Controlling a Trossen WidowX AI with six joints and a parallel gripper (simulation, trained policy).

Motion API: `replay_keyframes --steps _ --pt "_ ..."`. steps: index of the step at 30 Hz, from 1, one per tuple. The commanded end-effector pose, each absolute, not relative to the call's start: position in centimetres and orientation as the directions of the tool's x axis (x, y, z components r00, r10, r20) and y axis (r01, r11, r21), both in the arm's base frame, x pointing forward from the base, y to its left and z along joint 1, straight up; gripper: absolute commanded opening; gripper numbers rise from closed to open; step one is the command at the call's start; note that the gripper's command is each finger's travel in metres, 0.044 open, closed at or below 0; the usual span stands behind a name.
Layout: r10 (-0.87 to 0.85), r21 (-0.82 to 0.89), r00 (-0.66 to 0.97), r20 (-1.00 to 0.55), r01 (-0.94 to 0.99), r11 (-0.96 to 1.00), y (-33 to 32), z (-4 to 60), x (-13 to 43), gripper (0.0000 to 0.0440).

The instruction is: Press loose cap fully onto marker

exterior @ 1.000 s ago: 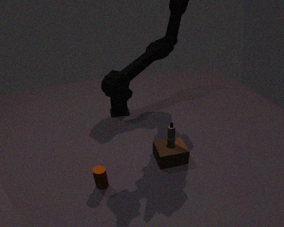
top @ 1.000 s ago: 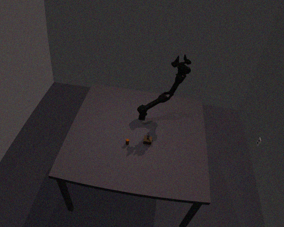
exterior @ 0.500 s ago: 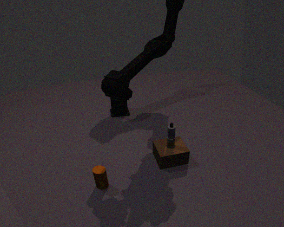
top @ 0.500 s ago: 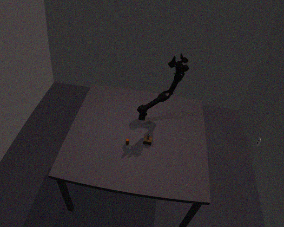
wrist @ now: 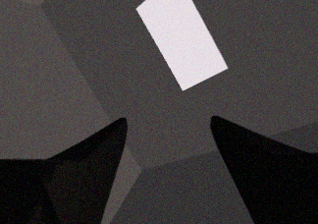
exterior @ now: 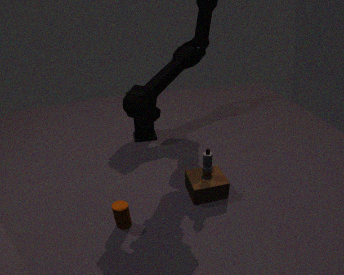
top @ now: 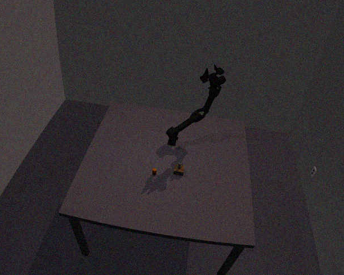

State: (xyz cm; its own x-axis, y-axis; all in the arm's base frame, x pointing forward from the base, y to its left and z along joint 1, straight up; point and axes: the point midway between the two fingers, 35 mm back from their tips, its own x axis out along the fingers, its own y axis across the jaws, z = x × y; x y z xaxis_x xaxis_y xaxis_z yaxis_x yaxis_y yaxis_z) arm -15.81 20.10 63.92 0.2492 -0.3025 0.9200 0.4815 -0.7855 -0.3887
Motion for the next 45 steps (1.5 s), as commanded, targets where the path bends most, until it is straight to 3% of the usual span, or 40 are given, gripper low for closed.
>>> replay_keyframes --steps 1,45 --pt "-0.328 -0.433 0.291 0.899 0.477 -0.765 18.7 64.2 -14.7 0.0318" --pt "-0.466 -0.735 0.587 0.662 0.386 -0.557 9.3 63.2 -7.2 0.0316"
